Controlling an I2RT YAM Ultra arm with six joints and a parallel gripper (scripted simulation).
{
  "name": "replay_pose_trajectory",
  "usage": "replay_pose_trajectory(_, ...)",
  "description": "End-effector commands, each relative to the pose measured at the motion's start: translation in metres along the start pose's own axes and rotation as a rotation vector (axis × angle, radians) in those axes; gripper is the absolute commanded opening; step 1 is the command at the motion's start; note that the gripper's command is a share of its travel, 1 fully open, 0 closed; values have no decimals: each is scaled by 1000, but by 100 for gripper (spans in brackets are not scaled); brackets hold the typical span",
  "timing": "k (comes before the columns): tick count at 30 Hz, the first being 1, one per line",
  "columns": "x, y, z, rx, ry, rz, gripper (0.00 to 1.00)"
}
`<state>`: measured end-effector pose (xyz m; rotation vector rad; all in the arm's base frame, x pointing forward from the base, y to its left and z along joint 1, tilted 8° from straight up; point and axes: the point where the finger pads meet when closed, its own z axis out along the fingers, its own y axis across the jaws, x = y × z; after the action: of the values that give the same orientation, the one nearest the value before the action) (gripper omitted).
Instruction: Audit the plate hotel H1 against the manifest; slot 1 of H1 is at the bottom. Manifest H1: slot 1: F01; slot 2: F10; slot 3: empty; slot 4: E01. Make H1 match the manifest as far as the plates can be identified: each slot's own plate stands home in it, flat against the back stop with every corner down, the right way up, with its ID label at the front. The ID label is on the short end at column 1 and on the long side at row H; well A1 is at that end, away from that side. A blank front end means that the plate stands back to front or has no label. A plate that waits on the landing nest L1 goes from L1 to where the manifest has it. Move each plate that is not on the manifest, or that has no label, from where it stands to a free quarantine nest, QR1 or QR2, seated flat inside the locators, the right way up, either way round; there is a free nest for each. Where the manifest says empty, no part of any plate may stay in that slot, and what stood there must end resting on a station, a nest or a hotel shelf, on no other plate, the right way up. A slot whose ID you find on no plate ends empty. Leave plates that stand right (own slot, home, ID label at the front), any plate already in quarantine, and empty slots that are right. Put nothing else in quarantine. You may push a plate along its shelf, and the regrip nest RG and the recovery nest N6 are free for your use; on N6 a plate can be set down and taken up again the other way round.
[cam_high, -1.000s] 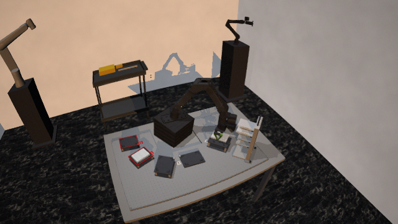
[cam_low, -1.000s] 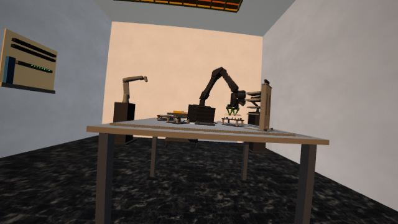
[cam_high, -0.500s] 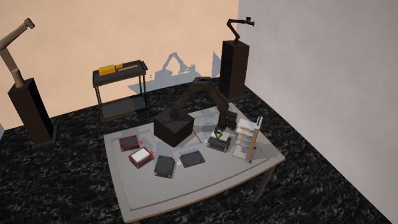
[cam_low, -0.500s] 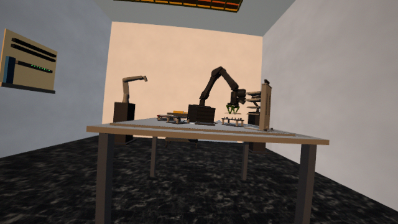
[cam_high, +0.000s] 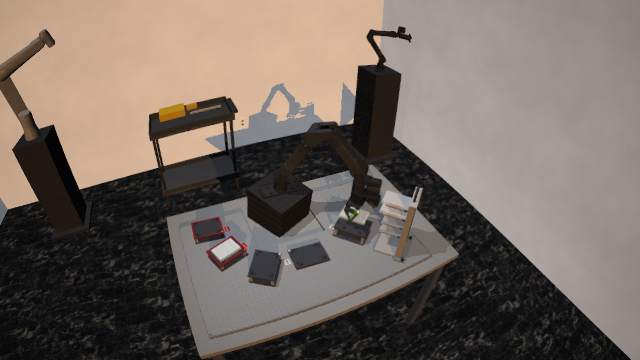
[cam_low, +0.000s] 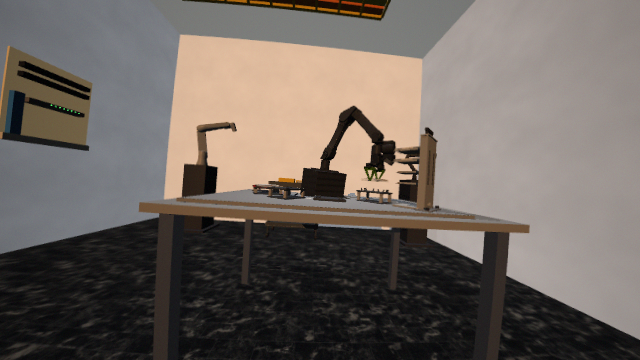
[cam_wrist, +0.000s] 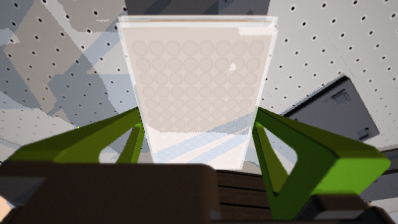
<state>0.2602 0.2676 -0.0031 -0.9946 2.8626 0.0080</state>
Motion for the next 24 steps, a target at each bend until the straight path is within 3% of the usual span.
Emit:
replay_pose_trajectory(1, -8, 1, -12, -4, -34, 2, 86)
replay_pose_trajectory(18, -8, 1, -17, -4, -34, 2, 86)
replay_pose_trajectory(24, -8, 1, -33, -4, -34, 2, 86)
